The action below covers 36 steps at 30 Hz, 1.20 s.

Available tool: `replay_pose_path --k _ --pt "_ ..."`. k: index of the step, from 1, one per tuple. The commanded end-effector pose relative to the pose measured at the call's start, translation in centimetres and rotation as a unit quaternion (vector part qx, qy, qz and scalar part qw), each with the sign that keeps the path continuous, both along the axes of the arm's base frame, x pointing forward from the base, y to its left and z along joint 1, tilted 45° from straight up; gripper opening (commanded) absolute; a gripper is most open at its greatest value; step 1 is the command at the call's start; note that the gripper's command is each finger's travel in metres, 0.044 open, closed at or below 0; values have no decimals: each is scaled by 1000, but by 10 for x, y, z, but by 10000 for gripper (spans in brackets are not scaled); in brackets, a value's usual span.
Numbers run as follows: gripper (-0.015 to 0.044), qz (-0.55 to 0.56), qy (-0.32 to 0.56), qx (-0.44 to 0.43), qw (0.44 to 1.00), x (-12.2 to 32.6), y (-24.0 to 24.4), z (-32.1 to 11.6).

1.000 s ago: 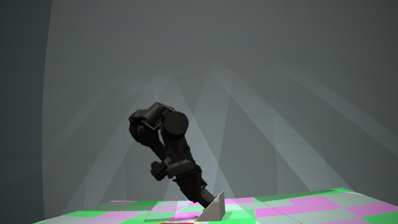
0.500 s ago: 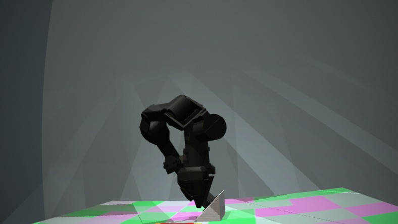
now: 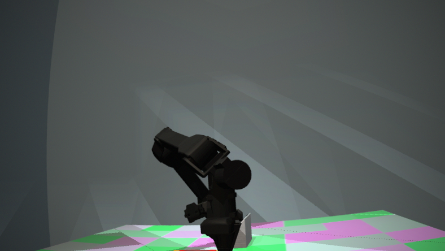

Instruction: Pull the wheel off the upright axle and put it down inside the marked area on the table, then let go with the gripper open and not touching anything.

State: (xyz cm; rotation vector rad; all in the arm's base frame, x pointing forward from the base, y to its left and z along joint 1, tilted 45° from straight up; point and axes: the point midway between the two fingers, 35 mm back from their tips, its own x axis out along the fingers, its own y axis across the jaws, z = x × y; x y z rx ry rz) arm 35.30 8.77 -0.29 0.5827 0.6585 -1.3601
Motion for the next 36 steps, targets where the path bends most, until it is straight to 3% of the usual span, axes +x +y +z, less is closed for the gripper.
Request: replay_pose_path --k 1,3,7,15,21,36 --pt "300 2 2 -3 1000 0 -8 -8" --pt "300 2 2 -3 1000 0 -8 -8" --pt "195 -1 2 -1 1000 0 -6 -5" --pt "142 -1 2 -1 1000 0 -6 -5" --pt "0 -1 2 -1 1000 0 -5 -4" --pt "0 -1 2 -1 1000 0 -2 -1"
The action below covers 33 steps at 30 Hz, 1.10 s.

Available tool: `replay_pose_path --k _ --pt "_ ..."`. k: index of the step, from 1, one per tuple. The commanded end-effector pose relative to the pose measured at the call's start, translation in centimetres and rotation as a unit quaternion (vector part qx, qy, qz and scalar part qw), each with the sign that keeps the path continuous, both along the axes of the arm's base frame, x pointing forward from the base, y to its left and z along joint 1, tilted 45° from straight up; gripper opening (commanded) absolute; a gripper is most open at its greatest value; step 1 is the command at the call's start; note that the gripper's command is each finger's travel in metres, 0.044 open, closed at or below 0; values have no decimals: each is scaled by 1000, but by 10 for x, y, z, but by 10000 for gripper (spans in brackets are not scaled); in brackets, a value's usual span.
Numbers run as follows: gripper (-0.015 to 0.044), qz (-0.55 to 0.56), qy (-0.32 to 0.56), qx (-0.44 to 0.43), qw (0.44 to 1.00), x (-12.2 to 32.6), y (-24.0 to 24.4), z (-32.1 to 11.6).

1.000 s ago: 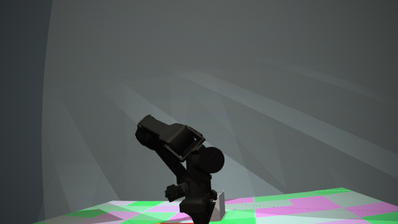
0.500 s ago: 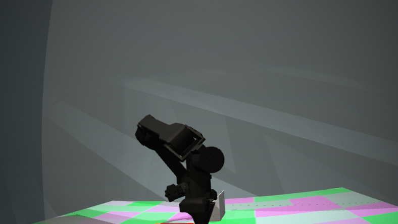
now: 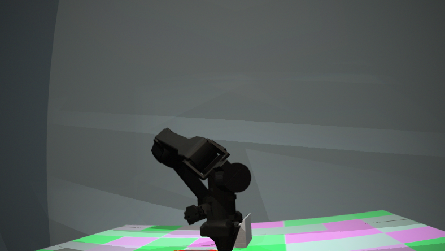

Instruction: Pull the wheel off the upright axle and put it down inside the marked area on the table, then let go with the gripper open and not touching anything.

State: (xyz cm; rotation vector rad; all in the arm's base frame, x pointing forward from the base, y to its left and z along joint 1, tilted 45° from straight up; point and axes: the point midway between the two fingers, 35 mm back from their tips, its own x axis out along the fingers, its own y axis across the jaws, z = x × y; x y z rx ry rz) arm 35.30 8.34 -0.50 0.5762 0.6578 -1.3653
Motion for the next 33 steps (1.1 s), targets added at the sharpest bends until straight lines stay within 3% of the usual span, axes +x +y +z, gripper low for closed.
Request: replay_pose_path --k 1,33 --pt "0 0 -1 1 1000 -1 3 1" --pt "0 1 0 1 1000 -1 10 9"
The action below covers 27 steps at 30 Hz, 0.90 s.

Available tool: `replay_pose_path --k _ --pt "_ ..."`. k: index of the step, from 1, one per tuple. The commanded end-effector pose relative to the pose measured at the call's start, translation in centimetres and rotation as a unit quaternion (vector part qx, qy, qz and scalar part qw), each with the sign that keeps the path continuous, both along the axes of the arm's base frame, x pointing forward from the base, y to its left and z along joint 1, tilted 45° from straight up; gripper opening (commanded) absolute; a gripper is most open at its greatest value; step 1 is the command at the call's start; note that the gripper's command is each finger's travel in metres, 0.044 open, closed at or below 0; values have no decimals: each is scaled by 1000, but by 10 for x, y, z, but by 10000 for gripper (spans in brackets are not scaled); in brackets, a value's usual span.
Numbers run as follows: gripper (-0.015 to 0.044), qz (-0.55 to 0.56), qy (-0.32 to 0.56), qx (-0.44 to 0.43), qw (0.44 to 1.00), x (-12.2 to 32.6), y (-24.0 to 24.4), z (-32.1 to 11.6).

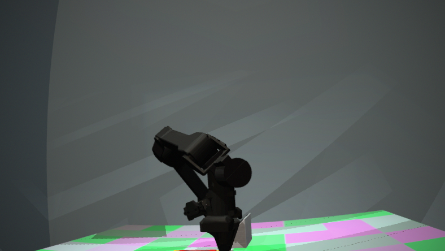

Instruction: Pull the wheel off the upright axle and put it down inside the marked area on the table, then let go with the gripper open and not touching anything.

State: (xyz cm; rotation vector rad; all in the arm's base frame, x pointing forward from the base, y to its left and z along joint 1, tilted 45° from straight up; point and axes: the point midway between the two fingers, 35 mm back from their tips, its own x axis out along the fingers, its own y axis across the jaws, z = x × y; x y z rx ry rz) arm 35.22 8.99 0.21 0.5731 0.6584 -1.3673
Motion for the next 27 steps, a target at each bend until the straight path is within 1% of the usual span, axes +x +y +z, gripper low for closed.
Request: replay_pose_path --k 1,27 --pt "0 2 -2 2 1000 0 4 2" --pt "0 2 -2 2 1000 -1 10 8"
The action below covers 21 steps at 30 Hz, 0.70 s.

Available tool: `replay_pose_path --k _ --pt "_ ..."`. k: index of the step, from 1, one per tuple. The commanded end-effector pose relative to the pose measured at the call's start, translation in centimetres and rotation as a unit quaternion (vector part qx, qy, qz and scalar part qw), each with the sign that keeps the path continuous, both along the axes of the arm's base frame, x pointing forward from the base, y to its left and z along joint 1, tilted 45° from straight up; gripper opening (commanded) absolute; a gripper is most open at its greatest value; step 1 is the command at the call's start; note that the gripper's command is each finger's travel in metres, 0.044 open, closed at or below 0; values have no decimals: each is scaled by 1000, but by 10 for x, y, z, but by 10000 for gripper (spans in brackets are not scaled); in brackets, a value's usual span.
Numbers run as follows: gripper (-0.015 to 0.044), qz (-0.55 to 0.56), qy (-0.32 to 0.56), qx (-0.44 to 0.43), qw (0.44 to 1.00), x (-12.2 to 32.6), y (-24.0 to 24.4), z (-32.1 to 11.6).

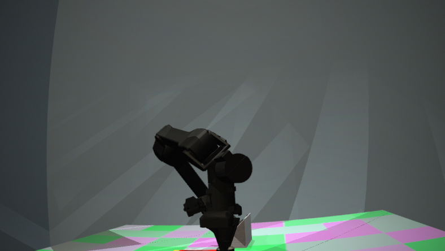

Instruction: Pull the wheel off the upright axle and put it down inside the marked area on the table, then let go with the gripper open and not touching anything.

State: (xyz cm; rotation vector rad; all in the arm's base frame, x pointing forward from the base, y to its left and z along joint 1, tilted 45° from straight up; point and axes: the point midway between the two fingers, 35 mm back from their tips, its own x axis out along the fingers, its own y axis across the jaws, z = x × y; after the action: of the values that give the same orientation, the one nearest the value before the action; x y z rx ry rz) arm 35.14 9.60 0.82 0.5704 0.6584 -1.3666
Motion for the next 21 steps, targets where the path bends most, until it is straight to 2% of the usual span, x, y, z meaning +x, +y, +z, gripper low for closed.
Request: replay_pose_path --k 1,21 --pt "0 1 -2 3 1000 0 4 2" --pt "0 2 -2 2 1000 -1 9 7"
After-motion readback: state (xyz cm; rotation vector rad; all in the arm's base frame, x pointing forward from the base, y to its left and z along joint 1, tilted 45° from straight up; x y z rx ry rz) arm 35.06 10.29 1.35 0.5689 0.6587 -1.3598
